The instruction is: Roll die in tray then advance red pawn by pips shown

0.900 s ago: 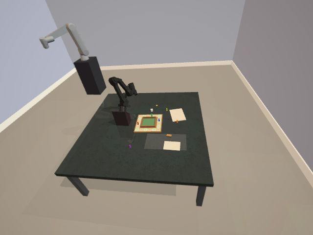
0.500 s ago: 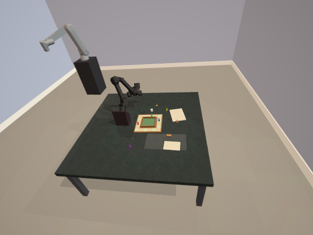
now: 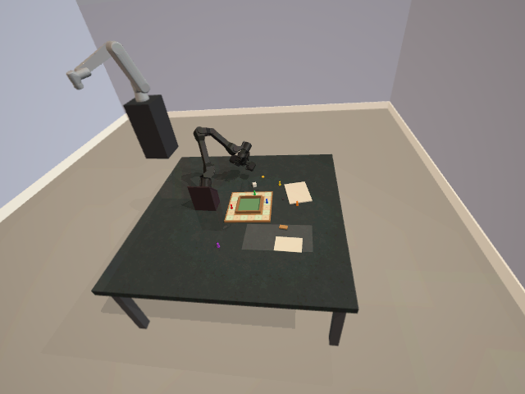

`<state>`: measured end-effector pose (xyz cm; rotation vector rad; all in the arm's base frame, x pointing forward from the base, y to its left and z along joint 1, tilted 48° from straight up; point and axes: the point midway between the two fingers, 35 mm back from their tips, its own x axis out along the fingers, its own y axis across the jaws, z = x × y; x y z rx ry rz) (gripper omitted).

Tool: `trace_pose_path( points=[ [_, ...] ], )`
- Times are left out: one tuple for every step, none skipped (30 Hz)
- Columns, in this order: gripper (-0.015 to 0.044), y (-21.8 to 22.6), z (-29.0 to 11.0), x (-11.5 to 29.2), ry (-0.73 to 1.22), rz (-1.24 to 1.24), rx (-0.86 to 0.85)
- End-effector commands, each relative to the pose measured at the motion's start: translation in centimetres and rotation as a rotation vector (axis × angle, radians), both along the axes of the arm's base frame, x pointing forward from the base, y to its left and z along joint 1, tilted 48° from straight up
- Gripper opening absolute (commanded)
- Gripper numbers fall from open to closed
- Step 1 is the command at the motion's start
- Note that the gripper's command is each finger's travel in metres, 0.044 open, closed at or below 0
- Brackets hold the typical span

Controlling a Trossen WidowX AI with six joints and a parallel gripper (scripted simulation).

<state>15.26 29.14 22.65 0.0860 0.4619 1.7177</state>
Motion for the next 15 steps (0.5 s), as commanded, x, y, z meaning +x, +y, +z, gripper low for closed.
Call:
trace_pose_path(
  points=[
    [0.0275, -2.3, -4.5, 6.1, 0.296, -0.268, -0.272],
    [0.0275, -2.8, -5.1, 6.7, 0.336, -0.301, -0.308],
    [0.0275, -3.3, -5.7, 7.3, 0.376, -0.334, -0.344],
    [0.0275, -3.8, -6.2, 7.8, 0.41, -0.363, -0.377],
    [0.0275, -4.4, -6.8, 8.3, 0.446, -0.393, -0.411],
    [0.0275, -5.0, -7.4, 8.8, 0.485, -0.422, -0.446],
    [0.0275, -5.6, -7.9, 9.2, 0.526, -0.452, -0.482],
    [0.0275, -6.3, -8.4, 9.6, 0.568, -0.481, -0.519],
    [0.0275, -7.0, -9.0, 9.9, 0.612, -0.51, -0.556],
    [0.0275, -7.5, -9.3, 10.1, 0.643, -0.53, -0.582],
    [0.0275, -7.6, -9.4, 10.2, 0.652, -0.536, -0.59],
    [0.0275, -7.6, -9.4, 10.2, 0.652, -0.536, -0.59],
    [0.0275, -7.6, -9.4, 10.2, 0.652, -0.536, -0.59],
    [0.0275, -7.7, -9.4, 10.4, 0.652, -0.536, -0.59],
    [0.0275, -7.7, -9.5, 10.5, 0.652, -0.536, -0.59]
  ],
)
